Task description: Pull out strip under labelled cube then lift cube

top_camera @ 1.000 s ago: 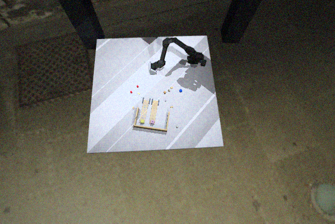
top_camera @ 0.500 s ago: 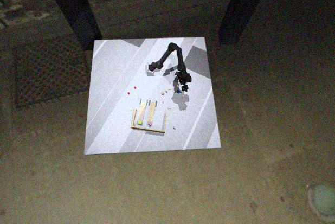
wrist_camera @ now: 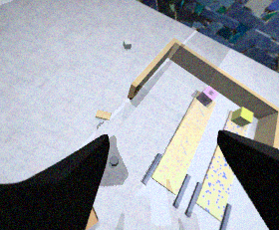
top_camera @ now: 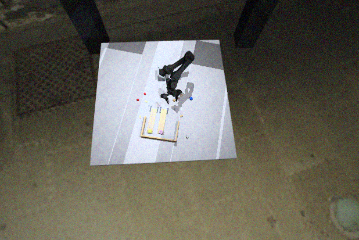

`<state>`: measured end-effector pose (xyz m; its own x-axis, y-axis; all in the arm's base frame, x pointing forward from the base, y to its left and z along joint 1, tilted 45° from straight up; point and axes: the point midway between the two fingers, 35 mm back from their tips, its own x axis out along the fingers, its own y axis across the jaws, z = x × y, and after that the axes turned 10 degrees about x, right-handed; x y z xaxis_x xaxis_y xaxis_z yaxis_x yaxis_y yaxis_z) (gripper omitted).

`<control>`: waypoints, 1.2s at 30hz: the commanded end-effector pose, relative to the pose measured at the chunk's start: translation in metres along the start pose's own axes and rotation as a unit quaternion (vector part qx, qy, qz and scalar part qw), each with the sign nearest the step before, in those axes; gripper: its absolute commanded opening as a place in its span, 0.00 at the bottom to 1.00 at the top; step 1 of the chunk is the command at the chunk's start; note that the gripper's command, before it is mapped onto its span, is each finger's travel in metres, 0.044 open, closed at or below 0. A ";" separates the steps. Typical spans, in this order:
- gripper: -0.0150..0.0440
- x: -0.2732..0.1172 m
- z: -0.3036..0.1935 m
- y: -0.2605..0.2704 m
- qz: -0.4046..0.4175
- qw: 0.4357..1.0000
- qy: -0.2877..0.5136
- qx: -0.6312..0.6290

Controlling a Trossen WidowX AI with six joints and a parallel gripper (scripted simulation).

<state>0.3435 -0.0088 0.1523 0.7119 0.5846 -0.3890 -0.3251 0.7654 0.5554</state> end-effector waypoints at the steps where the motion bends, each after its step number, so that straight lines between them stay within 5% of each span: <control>1: 0.93 -0.023 -0.022 -0.052 -0.043 0.989 -0.032 0.137; 4: 0.93 -0.041 -0.037 -0.081 -0.068 0.971 -0.061 0.219; 15: 0.93 -0.042 -0.038 -0.083 -0.070 0.970 -0.063 0.225; 30: 0.26 0.046 -0.044 -0.096 -0.068 0.924 0.217 0.307; 36: 0.25 0.078 -0.058 -0.083 -0.063 0.880 0.347 0.318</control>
<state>0.3859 -0.0328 0.0441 0.2587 0.6761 -0.6899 0.2863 0.6284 0.7232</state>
